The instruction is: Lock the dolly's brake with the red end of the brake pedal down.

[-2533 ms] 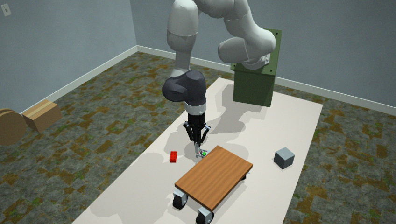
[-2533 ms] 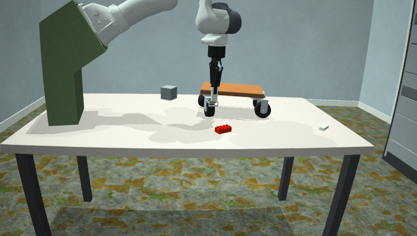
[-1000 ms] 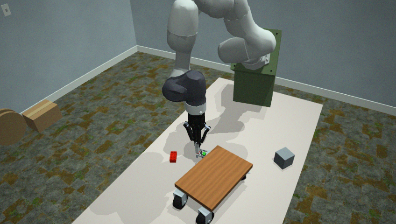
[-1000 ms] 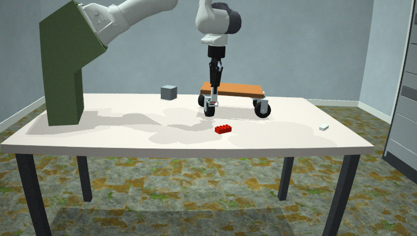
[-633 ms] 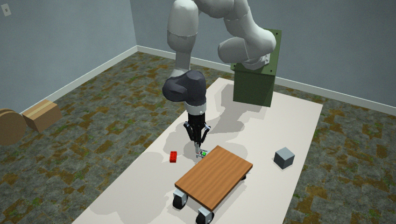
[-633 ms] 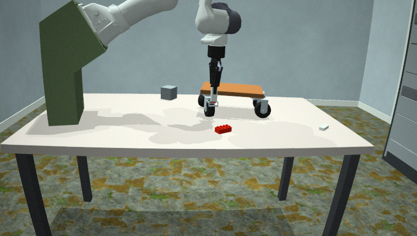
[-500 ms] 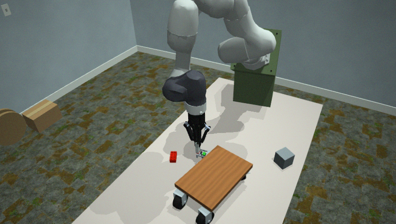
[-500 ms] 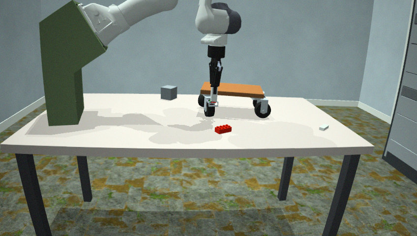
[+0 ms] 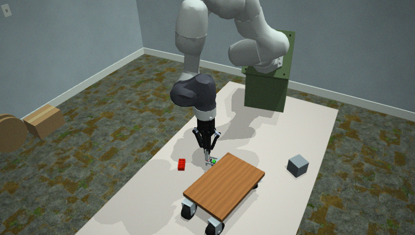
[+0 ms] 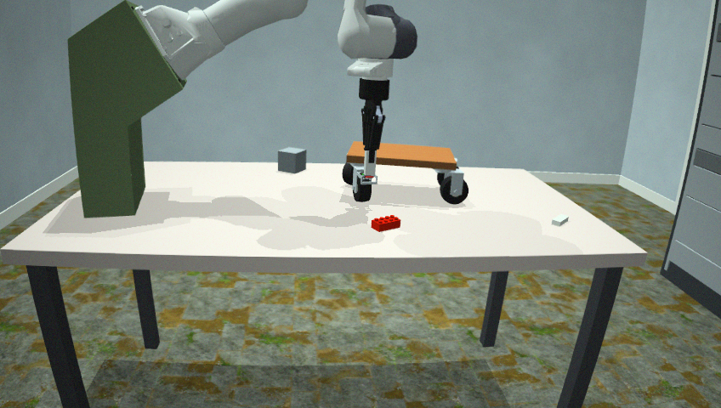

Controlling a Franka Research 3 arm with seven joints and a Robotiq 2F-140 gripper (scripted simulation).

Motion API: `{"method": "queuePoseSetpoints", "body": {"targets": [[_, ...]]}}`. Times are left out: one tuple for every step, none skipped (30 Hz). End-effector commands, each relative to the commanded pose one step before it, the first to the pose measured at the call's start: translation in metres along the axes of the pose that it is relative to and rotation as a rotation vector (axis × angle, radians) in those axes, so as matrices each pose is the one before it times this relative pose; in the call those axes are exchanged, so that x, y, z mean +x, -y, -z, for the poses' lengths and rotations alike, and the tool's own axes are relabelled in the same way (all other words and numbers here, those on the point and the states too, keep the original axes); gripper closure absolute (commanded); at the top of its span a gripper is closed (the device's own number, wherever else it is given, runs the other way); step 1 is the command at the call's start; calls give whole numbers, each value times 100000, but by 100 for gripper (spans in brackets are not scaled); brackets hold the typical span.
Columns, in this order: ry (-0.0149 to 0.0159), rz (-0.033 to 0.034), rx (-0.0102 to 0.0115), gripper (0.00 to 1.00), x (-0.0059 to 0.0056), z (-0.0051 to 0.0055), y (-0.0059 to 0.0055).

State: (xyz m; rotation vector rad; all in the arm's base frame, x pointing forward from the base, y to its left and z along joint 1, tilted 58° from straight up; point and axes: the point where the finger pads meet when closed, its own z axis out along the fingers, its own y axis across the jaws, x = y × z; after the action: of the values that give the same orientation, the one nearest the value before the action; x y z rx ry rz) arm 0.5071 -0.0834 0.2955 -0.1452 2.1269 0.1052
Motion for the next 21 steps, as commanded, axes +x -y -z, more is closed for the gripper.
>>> {"method": "queuePoseSetpoints", "body": {"targets": [[56,609,56,100,24,1,-57],[0,0,0,100,0,0,0],[0,0,0,100,0,0,0],[0,0,0,100,0,0,0],[0,0,0,100,0,0,0],[0,0,0,100,0,0,0],[0,0,0,100,0,0,0],[0,0,0,100,0,0,0],[0,0,0,100,0,0,0],[0,0,0,100,0,0,0],[0,0,0,100,0,-1,0],[0,0,0,100,0,-3,0],[0,0,0,100,0,-8,0],[0,0,0,100,0,-14,0],[0,0,0,100,0,0,0],[0,0,0,100,0,0,0],[0,0,0,100,0,-21,0],[0,0,0,100,0,-29,0],[0,0,0,100,0,-36,0],[0,0,0,100,0,-43,0],[0,0,0,100,0,-49,0]]}}
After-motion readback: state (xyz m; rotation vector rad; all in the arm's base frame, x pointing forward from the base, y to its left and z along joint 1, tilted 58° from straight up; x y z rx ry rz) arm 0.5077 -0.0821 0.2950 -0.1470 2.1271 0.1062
